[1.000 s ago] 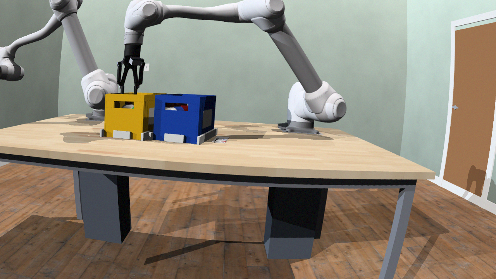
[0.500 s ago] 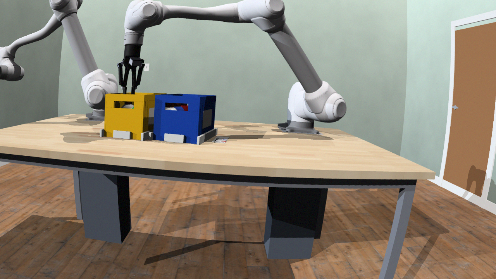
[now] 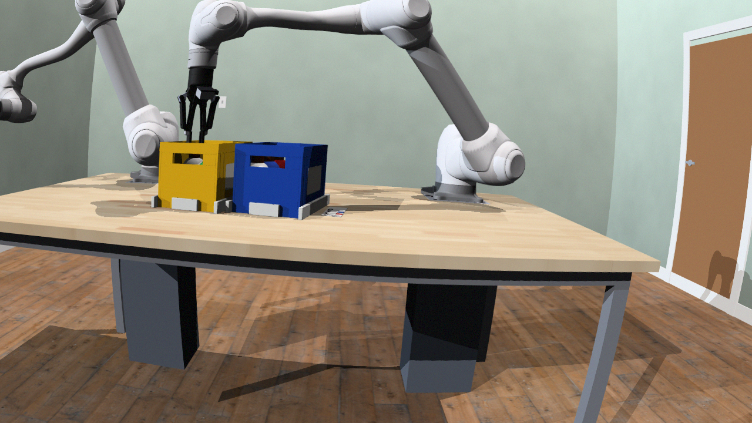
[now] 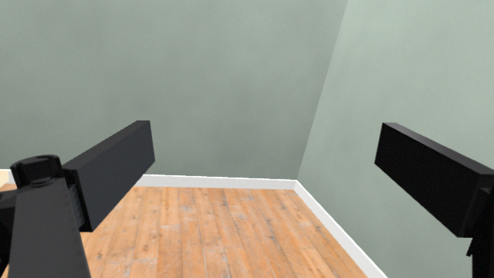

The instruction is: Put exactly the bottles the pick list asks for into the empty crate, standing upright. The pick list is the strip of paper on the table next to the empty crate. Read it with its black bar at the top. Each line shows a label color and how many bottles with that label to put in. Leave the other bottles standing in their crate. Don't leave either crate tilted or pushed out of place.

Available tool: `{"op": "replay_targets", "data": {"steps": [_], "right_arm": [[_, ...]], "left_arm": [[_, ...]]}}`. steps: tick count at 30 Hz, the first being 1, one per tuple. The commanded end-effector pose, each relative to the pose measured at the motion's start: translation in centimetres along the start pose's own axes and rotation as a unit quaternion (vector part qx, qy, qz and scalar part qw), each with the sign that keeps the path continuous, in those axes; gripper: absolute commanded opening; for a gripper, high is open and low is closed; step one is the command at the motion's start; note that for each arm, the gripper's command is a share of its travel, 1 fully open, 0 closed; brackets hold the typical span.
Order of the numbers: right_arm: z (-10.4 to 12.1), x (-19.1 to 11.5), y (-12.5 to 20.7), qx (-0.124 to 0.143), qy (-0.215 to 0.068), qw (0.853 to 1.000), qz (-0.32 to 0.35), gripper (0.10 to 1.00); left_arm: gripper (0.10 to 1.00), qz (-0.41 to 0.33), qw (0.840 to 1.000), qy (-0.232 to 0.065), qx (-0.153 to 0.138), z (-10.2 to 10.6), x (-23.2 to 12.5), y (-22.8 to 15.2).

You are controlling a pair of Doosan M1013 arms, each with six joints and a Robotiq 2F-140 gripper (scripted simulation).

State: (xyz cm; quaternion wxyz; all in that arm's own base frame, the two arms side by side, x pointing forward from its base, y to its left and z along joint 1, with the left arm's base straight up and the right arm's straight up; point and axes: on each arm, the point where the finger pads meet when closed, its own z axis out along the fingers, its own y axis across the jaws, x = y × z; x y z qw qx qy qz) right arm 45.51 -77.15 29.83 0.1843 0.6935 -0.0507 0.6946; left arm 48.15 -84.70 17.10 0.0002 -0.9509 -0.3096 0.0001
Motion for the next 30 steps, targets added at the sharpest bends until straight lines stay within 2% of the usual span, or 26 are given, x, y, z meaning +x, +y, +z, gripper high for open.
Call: {"op": "replay_targets", "data": {"steps": [1, 26, 30], "right_arm": [[0.01, 0.14, 0.04, 0.0, 0.001, 1.0, -0.001, 1.0], [0.01, 0.14, 0.04, 0.0, 0.001, 1.0, -0.001, 1.0], [0.01, 0.14, 0.04, 0.0, 0.001, 1.0, -0.001, 1.0]], "left_arm": [[0.099, 0.0, 1.0, 0.0, -0.001, -0.15, 0.01, 0.03], [0.099, 0.0, 1.0, 0.0, -0.001, -0.15, 0.01, 0.03], [0.099, 0.0, 1.0, 0.0, -0.001, -0.82, 0.01, 0.02]]}}
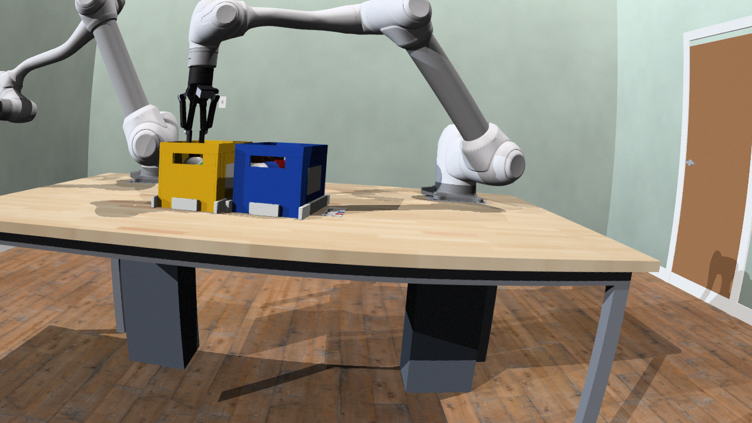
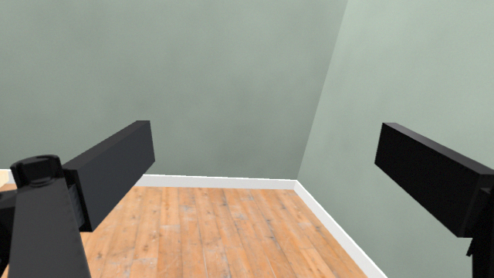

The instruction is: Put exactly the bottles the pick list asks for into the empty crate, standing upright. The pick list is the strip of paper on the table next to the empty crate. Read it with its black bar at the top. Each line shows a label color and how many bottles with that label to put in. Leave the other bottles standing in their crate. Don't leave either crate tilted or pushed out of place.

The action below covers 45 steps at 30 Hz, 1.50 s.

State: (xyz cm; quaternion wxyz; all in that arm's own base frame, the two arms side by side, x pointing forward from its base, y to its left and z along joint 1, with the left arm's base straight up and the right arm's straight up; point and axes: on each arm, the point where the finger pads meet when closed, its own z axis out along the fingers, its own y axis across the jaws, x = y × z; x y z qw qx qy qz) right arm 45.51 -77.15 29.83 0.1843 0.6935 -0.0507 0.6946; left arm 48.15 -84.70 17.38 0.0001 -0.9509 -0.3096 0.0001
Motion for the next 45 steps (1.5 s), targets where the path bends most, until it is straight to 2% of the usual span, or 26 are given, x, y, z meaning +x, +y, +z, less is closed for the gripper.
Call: {"op": "replay_targets", "data": {"steps": [1, 45], "right_arm": [[0.0, 0.1, 0.0, 0.0, 0.001, 1.0, -0.001, 1.0], [0.0, 0.1, 0.0, 0.0, 0.001, 1.0, -0.001, 1.0]], "left_arm": [[0.099, 0.0, 1.0, 0.0, -0.001, -0.7, 0.0, 0.0], [0.099, 0.0, 1.0, 0.0, -0.001, -7.0, 0.0, 0.0]]}}
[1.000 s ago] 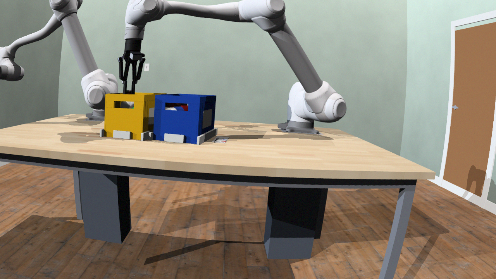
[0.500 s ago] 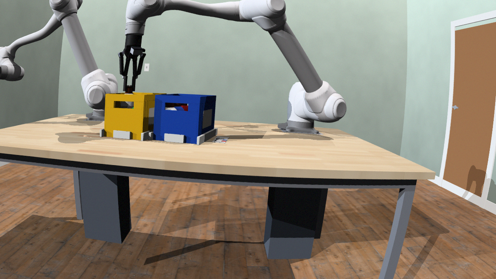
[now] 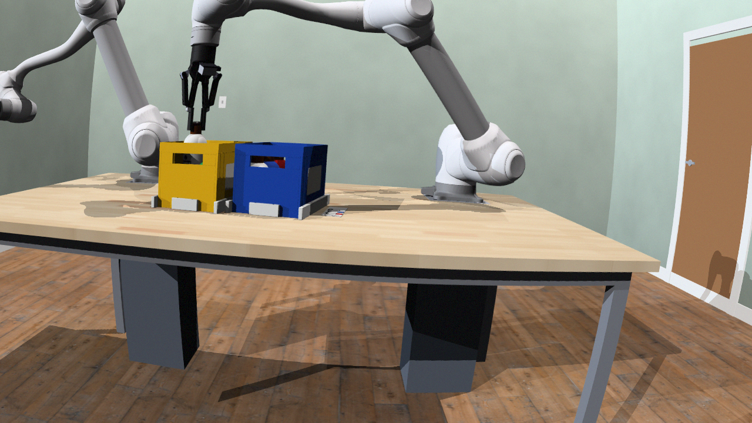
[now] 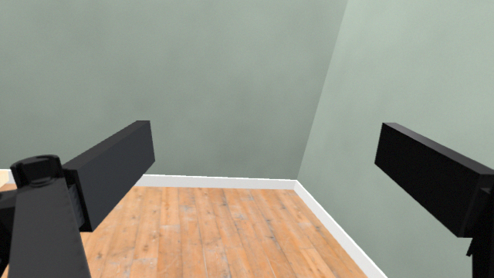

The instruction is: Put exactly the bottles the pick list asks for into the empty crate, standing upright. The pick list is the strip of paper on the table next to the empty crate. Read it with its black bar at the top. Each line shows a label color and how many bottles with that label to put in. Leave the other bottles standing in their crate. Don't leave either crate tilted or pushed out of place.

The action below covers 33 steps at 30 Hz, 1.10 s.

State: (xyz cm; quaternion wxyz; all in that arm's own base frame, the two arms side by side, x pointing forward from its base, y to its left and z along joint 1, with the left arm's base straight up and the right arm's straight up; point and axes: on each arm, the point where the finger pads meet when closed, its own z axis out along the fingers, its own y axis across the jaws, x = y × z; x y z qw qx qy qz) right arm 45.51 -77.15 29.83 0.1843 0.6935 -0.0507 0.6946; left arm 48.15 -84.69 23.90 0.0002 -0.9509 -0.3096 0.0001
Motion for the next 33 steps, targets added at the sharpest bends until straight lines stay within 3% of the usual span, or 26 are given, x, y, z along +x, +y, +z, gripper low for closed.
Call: {"op": "replay_targets", "data": {"steps": [1, 33], "right_arm": [[0.0, 0.1, 0.0, 0.0, 0.001, 1.0, -0.001, 1.0], [0.0, 0.1, 0.0, 0.0, 0.001, 1.0, -0.001, 1.0]], "left_arm": [[0.099, 0.0, 1.0, 0.0, -0.001, -0.7, 0.0, 0.0], [0.099, 0.0, 1.0, 0.0, -0.001, -5.4, 0.0, 0.0]]}}
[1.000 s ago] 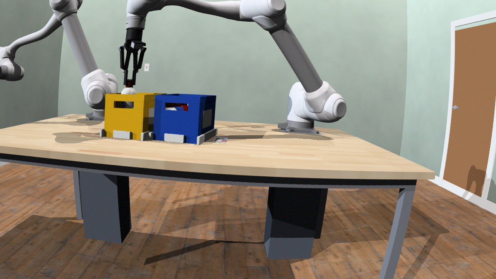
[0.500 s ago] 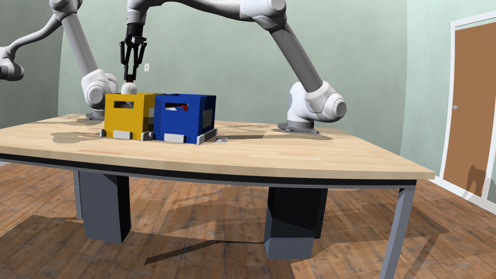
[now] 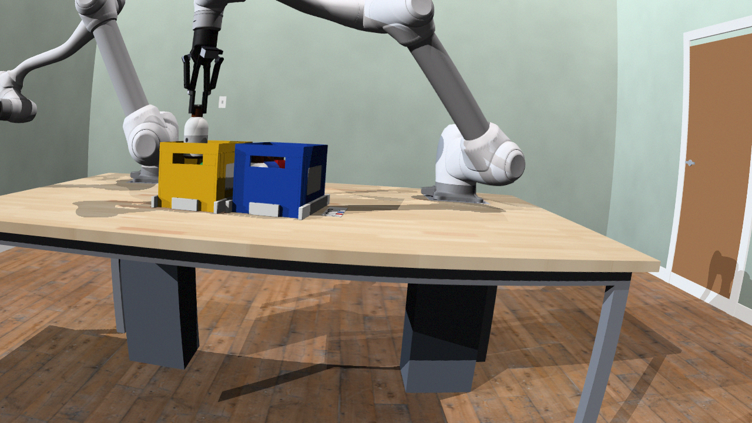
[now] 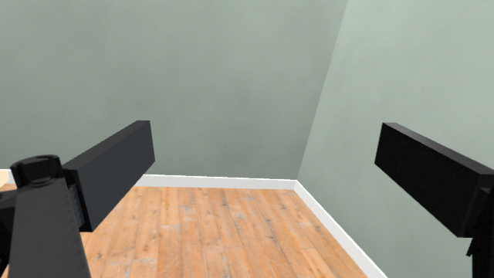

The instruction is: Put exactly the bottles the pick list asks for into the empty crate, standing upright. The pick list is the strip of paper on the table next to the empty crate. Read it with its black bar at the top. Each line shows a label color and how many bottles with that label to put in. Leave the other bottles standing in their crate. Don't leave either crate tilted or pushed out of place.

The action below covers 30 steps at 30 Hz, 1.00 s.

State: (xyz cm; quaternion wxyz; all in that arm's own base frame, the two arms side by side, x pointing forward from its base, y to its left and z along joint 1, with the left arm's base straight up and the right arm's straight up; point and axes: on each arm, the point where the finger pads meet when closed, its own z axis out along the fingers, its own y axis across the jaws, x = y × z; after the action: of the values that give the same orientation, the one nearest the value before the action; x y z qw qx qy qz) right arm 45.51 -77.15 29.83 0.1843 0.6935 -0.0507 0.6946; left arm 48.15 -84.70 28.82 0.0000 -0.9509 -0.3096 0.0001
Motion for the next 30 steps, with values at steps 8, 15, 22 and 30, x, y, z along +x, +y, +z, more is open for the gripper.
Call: {"op": "replay_targets", "data": {"steps": [8, 15, 22, 30], "right_arm": [[0.0, 0.1, 0.0, 0.0, 0.001, 1.0, -0.001, 1.0], [0.0, 0.1, 0.0, 0.0, 0.001, 1.0, -0.001, 1.0], [0.0, 0.1, 0.0, 0.0, 0.001, 1.0, -0.001, 1.0], [0.0, 0.1, 0.0, 0.0, 0.001, 1.0, -0.001, 1.0]], "left_arm": [[0.099, 0.0, 1.0, 0.0, -0.001, -1.8, 0.0, 0.0], [0.099, 0.0, 1.0, 0.0, -0.001, -2.8, 0.0, 0.0], [0.099, 0.0, 1.0, 0.0, -0.001, -3.8, 0.0, 0.0], [0.099, 0.0, 1.0, 0.0, -0.001, -5.1, 0.0, 0.0]]}}
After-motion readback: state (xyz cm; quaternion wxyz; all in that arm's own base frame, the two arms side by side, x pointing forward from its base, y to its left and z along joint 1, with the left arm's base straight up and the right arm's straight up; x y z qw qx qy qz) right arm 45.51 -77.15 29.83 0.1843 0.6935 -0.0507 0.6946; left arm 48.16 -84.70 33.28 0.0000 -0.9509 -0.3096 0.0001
